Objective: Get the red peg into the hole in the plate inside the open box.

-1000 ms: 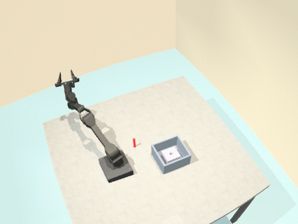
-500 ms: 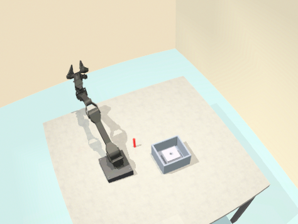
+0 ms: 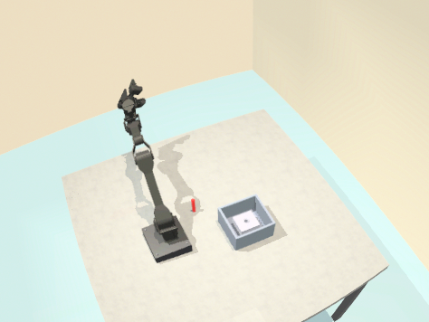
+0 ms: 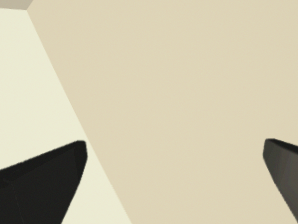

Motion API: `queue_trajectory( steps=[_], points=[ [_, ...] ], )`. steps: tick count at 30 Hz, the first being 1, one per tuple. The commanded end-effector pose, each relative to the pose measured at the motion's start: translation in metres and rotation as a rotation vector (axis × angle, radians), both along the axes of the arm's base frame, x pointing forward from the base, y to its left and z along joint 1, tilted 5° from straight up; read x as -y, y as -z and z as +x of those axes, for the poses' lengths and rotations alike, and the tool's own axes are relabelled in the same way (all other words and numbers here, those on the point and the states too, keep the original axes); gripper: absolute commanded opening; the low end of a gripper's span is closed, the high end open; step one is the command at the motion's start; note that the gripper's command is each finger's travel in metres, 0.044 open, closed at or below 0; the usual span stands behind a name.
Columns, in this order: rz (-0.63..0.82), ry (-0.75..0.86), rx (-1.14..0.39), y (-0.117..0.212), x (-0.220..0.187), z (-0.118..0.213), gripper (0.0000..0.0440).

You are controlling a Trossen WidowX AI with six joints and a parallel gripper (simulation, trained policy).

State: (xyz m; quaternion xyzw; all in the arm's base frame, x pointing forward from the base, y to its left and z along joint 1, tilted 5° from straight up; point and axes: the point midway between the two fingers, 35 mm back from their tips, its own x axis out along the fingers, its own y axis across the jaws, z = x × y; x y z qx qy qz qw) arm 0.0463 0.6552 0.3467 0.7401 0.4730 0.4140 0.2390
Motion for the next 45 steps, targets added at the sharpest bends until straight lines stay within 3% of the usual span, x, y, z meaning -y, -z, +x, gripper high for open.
queue_trajectory(
  steps=[1,15,28,36,45],
  points=[
    [-0.091,0.033,0.052,0.012,0.001,0.019,0.044],
    [-0.506,0.164,0.247,0.042,0.045,0.118,0.044],
    [-0.944,0.19,0.303,0.083,0.139,0.192,0.044],
    [-1.216,0.162,0.253,0.112,0.221,0.217,0.044],
    [-1.504,0.087,0.138,0.148,0.318,0.216,0.044]
  ],
)
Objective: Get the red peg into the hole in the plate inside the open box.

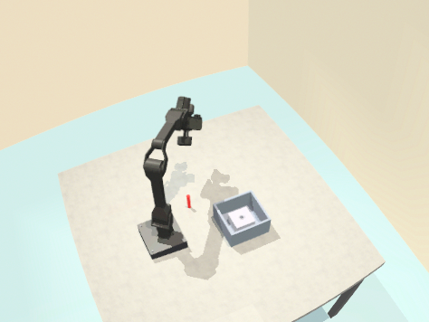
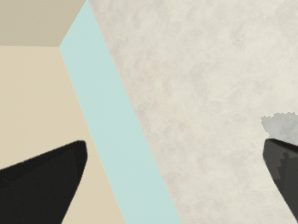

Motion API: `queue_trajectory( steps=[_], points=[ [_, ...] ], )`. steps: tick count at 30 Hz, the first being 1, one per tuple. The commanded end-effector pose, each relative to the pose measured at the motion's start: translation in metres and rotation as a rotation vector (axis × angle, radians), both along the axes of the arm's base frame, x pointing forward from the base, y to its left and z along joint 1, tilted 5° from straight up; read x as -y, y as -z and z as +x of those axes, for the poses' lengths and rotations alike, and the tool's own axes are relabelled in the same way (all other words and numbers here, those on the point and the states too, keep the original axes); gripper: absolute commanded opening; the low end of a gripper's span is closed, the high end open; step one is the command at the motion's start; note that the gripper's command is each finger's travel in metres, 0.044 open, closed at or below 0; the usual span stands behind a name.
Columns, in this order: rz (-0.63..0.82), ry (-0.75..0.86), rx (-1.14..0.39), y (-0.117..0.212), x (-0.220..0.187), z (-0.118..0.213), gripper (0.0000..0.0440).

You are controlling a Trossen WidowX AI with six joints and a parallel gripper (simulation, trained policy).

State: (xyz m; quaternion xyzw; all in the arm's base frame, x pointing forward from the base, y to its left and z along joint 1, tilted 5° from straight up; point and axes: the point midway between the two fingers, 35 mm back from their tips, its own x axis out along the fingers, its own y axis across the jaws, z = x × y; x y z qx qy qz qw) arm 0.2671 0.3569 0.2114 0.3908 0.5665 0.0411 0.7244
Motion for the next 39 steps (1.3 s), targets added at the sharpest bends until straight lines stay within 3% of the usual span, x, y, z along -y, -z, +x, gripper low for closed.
queue_trajectory(
  steps=[1,9,17,39],
  points=[
    [-0.093,0.004,-0.058,0.017,0.031,-0.007,0.044],
    [-0.306,0.045,-0.215,0.047,0.11,-0.032,0.044],
    [-0.467,0.081,-0.351,0.073,0.162,-0.061,0.044],
    [-0.688,0.153,-0.514,0.148,0.218,-0.102,0.044]
  ],
)
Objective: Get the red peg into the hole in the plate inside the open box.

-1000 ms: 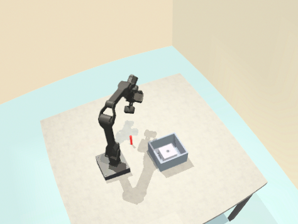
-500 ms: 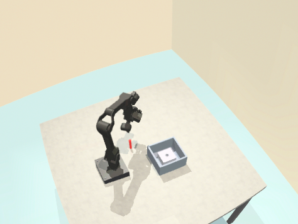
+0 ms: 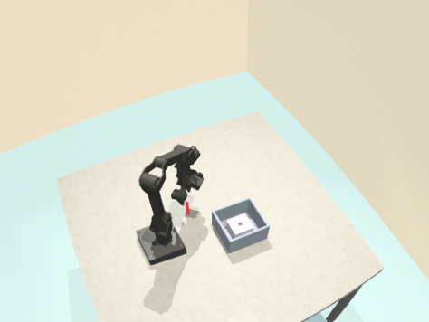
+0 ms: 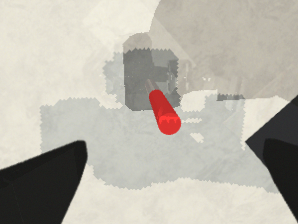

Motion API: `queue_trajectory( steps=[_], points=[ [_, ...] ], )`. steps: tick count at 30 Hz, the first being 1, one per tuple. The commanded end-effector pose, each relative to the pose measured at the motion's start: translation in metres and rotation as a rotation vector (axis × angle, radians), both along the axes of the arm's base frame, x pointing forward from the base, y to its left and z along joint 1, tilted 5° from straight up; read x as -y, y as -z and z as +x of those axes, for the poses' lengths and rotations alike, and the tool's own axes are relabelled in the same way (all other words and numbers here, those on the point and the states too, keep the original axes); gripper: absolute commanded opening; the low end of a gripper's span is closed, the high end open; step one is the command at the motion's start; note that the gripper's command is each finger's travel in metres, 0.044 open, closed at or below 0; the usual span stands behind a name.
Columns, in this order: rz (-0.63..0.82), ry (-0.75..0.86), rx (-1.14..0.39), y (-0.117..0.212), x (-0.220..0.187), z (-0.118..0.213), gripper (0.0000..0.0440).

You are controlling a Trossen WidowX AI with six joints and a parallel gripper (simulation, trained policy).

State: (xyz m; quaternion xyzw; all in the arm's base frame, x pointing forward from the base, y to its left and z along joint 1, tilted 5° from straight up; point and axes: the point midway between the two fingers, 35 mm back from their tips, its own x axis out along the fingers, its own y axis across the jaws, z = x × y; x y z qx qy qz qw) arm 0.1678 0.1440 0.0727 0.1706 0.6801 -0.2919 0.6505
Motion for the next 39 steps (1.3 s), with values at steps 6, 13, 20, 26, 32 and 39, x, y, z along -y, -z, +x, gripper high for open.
queue_trajectory(
  steps=[6,13,20,26,32,39],
  points=[
    [-0.04,0.013,0.003,0.033,0.009,-0.005,0.044],
    [-0.045,0.013,0.033,0.064,0.012,-0.004,0.044],
    [-0.054,0.003,0.033,0.088,0.016,-0.006,0.0351],
    [-0.074,0.005,0.007,0.1,0.02,-0.009,0.0194],
    [-0.106,0.013,-0.025,0.103,0.024,-0.013,0.0049],
    [-0.137,-0.008,0.003,0.088,0.025,-0.002,0.0]
  ],
)
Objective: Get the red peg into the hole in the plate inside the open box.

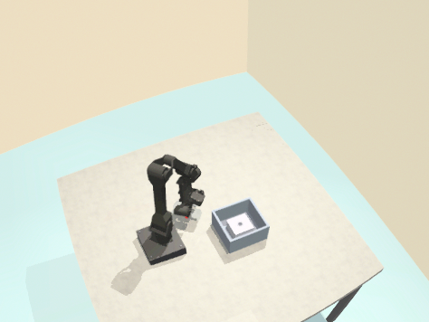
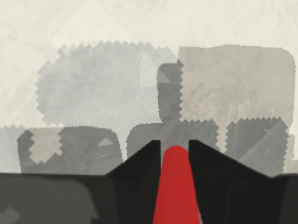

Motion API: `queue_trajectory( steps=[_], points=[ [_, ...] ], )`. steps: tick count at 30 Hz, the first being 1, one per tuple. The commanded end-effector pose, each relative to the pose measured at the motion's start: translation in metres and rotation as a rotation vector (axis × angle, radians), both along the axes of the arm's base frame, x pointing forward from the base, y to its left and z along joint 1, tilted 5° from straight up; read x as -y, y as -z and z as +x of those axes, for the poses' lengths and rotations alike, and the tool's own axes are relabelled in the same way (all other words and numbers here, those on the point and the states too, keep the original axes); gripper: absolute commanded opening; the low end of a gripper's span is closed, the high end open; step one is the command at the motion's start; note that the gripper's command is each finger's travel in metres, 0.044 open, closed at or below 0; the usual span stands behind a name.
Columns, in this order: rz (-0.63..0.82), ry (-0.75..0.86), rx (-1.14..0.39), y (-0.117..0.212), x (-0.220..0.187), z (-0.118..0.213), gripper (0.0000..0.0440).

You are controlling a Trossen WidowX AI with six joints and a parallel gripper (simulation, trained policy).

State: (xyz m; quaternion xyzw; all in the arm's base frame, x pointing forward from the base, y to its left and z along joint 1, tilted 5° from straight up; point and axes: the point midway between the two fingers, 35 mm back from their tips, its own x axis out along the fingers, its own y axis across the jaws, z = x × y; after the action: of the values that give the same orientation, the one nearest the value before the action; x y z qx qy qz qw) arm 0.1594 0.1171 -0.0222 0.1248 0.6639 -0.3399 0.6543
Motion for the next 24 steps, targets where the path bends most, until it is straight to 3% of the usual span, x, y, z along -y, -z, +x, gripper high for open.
queue_trajectory(
  steps=[1,13,24],
  points=[
    [-0.005,-0.017,0.024,-0.011,-0.002,0.009,0.0],
    [-0.037,-0.024,0.098,-0.063,0.005,0.033,0.0],
    [-0.06,0.065,0.185,-0.102,0.022,0.065,0.0]
  ],
)
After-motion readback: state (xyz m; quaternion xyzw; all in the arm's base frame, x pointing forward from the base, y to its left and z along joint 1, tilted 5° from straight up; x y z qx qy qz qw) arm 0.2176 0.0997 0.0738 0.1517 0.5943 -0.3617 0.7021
